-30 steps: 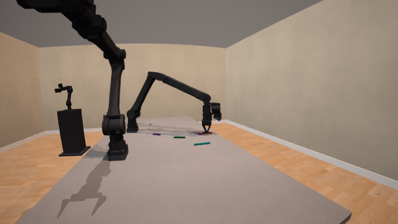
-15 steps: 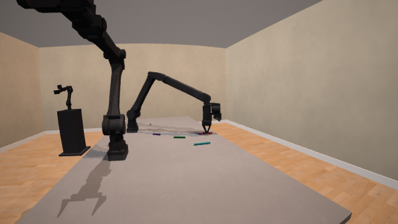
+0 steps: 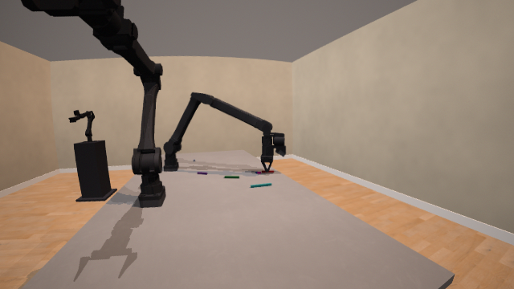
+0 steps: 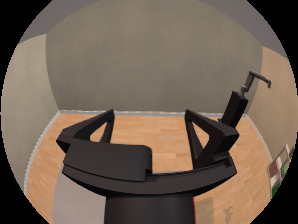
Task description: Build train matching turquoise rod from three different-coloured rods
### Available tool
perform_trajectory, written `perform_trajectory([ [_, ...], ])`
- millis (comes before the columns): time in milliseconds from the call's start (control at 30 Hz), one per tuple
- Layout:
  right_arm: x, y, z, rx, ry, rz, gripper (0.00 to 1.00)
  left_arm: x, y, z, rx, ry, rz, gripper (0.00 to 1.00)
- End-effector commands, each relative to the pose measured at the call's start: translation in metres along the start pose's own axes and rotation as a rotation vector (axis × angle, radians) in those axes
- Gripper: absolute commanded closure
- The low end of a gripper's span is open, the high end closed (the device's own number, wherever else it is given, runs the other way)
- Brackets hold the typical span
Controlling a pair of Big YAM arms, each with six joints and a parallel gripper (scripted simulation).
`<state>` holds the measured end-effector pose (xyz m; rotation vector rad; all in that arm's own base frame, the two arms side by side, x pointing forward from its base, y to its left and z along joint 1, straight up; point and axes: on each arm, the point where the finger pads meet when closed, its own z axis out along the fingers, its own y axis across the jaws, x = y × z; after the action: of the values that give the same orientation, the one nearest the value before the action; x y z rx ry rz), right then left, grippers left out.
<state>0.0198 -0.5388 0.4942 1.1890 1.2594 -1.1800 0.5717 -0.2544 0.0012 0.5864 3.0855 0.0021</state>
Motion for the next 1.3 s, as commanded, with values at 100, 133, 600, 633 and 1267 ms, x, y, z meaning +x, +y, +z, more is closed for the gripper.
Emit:
perform_trajectory([
  [100,-0.006,-0.003,0.006,0.009,-0.025,0.017,0.00,-0.006,0.004,-0.003,0.004,-0.019,0.011,0.96],
  [133,-0.006,-0.003,0.006,0.009,-0.025,0.017,0.00,-0.006,0.004,-0.003,0.004,-0.019,0.011,0.96],
  [600,-0.006,-0.003,0.006,0.009,-0.025,0.017,0.00,-0.006,0.004,-0.003,0.004,-0.019,0.011,0.96],
  [633,-0.006,-0.003,0.006,0.009,-0.025,0.017,0.00,-0.005,0.004,-0.003,0.004,-0.018,0.011,0.96],
  [1267,-0.006,-0.003,0.006,0.009,-0.025,0.017,0.00,-0.003,0.003,-0.019,0.004,-0.042,0.012,0.96],
])
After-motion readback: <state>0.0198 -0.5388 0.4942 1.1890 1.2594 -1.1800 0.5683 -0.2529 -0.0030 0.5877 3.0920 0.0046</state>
